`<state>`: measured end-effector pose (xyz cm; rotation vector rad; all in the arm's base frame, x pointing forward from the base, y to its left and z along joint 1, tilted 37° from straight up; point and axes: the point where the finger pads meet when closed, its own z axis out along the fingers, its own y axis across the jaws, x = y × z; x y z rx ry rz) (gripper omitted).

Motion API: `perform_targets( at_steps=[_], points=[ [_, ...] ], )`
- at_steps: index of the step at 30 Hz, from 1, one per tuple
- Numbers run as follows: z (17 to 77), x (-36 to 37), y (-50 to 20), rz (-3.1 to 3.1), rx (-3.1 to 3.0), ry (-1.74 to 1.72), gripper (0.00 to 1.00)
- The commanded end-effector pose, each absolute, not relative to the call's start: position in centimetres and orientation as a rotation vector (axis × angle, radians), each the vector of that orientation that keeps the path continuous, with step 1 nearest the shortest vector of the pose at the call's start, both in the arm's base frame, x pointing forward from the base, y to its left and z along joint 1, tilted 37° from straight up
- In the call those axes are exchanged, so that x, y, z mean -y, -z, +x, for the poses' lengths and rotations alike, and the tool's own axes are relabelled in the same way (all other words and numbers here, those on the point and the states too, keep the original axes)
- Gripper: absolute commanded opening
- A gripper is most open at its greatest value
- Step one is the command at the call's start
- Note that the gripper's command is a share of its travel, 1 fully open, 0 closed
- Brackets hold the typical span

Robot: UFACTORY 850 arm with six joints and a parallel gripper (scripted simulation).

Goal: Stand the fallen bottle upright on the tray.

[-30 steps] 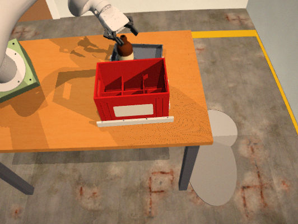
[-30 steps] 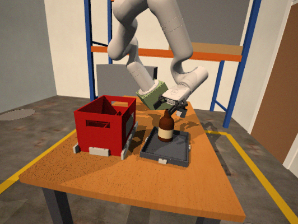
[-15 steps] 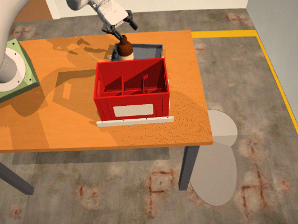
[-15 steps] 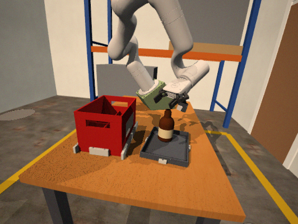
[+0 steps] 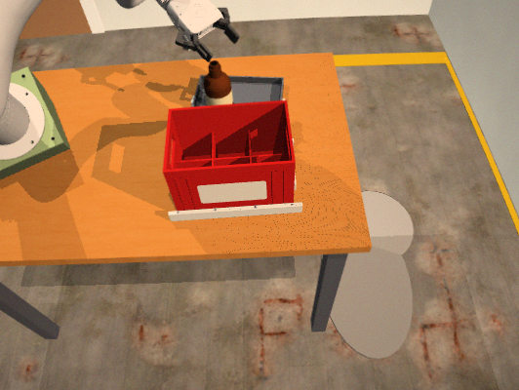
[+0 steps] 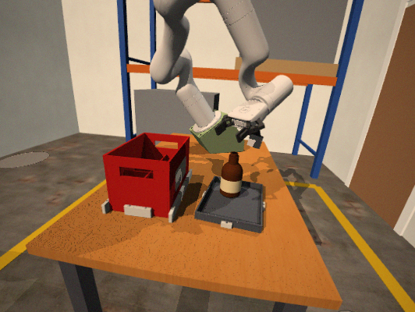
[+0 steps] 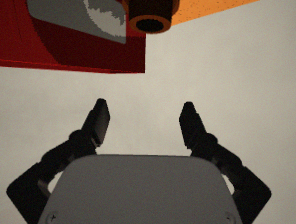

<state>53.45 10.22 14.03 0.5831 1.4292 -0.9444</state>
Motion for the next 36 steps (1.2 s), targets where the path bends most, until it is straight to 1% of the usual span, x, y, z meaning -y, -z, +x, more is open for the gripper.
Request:
perform_targets(
  at_steps=[1,21,22,36],
  points=[
    [53.38,-10.62,-14.55,0.584,-1.428,0.943,1.0],
    [53.2,-11.18,-15.32,0.584,-1.428,0.943,1.0],
    [53.2,-11.18,-15.32,0.584,-1.428,0.943,0.0],
    [53.2,-11.18,-15.32,0.584,-1.428,0.943,0.0]
  ],
)
